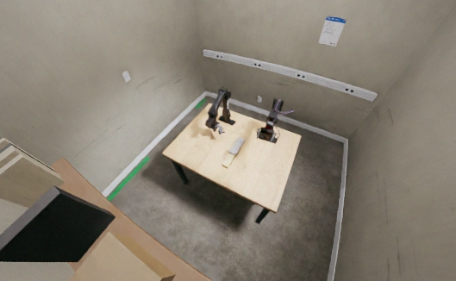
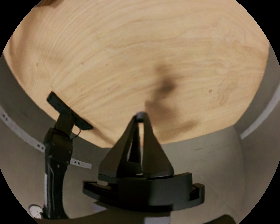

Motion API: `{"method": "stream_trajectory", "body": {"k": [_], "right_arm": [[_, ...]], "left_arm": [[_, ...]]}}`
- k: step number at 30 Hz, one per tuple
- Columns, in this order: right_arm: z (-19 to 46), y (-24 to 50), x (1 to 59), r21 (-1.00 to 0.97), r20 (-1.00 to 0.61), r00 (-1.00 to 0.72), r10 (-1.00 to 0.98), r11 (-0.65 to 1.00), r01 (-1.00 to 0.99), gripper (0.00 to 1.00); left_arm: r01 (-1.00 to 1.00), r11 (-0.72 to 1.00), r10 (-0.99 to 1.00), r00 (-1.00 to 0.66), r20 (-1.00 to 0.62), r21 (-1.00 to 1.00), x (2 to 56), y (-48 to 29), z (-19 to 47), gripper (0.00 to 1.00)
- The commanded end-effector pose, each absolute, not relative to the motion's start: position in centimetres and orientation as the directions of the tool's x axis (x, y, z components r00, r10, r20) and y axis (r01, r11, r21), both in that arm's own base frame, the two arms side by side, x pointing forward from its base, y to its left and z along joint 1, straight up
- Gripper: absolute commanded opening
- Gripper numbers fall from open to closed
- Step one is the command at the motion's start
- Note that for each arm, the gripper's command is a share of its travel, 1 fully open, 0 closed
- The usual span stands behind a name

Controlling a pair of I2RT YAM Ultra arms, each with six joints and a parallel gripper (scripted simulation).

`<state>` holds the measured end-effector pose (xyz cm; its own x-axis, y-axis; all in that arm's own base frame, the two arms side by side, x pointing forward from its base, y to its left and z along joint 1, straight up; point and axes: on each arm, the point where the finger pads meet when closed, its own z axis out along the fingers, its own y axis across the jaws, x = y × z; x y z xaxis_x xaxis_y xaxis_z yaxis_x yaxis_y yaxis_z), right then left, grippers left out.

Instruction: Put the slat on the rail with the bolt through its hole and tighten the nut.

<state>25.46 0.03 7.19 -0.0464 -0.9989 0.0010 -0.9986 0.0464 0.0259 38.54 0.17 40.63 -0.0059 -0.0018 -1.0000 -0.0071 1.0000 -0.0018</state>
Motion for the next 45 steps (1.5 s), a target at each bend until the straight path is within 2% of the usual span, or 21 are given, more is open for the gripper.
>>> {"method": "stream_trajectory", "body": {"k": [1, 6, 21, 32, 45], "right_arm": [[8.7, -0.3, 26.1, -0.017, 0.0, -0.051, -0.999, 0.051, -0.999, 0.12], [8.5, 0.0, 26.1, -0.008, 0.0, -0.036, -0.999, 0.036, -0.999, 0.12], [9.1, 5.7, 28.0, -0.008, 0.0, 0.282, -0.96, -0.282, -0.959, 0.12], [9.4, 11.1, 28.7, -0.008, 0.001, 0.53, -0.848, -0.53, -0.848, 0.12], [9.6, 16.5, 28.3, -0.009, 0.002, 0.729, -0.684, -0.729, -0.684, 0.12]], "left_arm": [[0.0, 1.0, 0.0, 0.012, -1.0, 0.0, 38.1, 0.1, 41.2, 1.0], [0.0, 1.0, 0.0, 0.012, -1.0, 0.0, 38.1, 0.1, 41.2, 1.0], [0.0, 1.0, 0.0, 0.012, -1.0, 0.0, 38.1, 0.1, 41.2, 1.0], [0.0, 1.0, 0.0, 0.012, -1.0, 0.0, 38.1, 0.1, 41.2, 1.0], [0.0, 1.0, 0.0, 0.012, -1.0, 0.0, 38.1, 0.1, 41.2, 1.0]]}}
